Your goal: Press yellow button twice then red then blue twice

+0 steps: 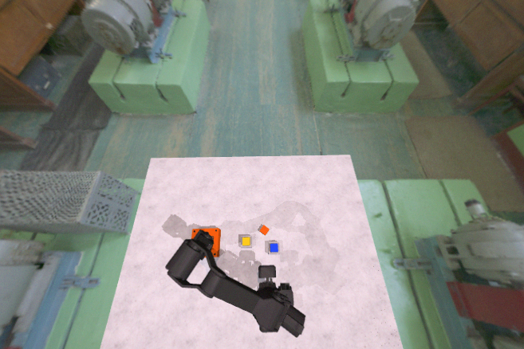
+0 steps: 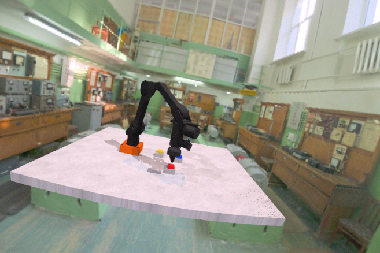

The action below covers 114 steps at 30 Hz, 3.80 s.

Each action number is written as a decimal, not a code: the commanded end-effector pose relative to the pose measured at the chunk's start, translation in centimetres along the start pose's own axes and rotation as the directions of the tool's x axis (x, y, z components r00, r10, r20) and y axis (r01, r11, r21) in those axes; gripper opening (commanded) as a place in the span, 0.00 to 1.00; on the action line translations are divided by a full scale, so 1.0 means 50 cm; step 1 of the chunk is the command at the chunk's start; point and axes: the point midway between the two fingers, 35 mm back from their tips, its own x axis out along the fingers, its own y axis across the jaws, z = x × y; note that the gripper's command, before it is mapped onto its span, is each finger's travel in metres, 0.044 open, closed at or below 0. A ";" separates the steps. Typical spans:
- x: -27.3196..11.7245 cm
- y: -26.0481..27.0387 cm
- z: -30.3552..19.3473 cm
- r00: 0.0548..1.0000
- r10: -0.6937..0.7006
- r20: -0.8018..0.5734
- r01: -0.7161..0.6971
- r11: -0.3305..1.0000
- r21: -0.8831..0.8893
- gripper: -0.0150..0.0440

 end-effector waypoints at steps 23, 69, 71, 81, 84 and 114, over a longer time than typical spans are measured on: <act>-0.141 0.219 0.067 1.000 0.022 0.003 -0.022 0.999 -0.025 0.29; 0.047 0.317 0.077 1.000 0.011 0.004 -0.011 1.000 -0.001 0.29; 0.047 0.317 0.077 1.000 0.011 0.004 -0.011 1.000 -0.001 0.29; 0.047 0.317 0.077 1.000 0.011 0.004 -0.011 1.000 -0.001 0.29; 0.047 0.317 0.077 1.000 0.011 0.004 -0.011 1.000 -0.001 0.29; 0.019 0.317 0.078 1.000 0.011 0.004 -0.011 1.000 -0.001 0.29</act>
